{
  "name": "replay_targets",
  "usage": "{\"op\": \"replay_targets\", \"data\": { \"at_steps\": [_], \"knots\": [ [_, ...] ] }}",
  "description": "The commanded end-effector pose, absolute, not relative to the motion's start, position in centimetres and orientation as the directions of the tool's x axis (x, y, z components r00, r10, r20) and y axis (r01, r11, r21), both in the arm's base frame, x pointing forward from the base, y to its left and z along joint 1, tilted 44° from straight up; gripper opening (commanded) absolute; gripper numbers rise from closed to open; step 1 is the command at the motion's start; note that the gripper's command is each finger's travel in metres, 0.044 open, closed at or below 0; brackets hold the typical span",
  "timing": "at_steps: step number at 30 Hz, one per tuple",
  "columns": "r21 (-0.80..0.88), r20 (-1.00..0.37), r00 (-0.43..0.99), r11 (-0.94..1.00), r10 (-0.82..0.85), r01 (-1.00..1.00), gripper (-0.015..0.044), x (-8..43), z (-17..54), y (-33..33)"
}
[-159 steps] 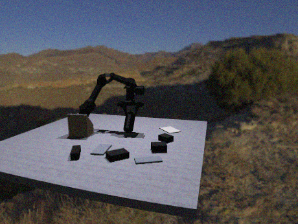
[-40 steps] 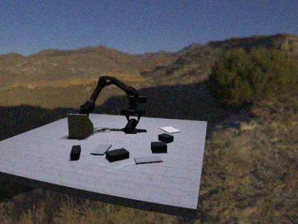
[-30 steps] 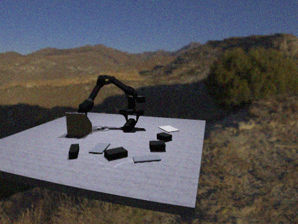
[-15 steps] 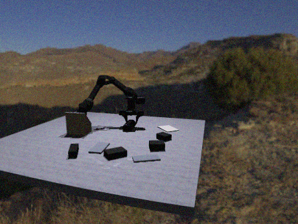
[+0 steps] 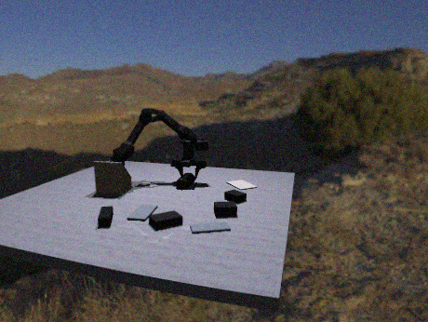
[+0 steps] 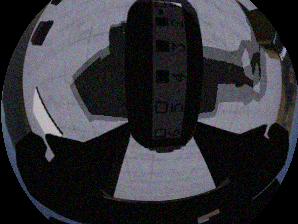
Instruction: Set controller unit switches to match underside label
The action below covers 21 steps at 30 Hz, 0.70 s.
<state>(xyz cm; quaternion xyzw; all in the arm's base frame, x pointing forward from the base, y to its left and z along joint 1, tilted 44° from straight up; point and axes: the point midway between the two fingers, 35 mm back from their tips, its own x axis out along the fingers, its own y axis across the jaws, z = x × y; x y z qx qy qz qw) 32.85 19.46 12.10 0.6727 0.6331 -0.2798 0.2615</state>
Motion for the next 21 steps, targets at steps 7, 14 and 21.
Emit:
{"op": "replay_targets", "data": {
  "at_steps": [7,14,21],
  "knots": [
    [-0.002,-0.708,0.042,-0.062,0.705,0.998,0.044,32.9,12.1,19.5],
    [-0.003,-0.712,0.041,-0.061,0.701,0.998,0.044,32.9,11.6,17.3],
    [-0.004,-0.71,0.04,-0.061,0.703,0.998,0.044,32.3,10.7,12.4]
  ]
}}
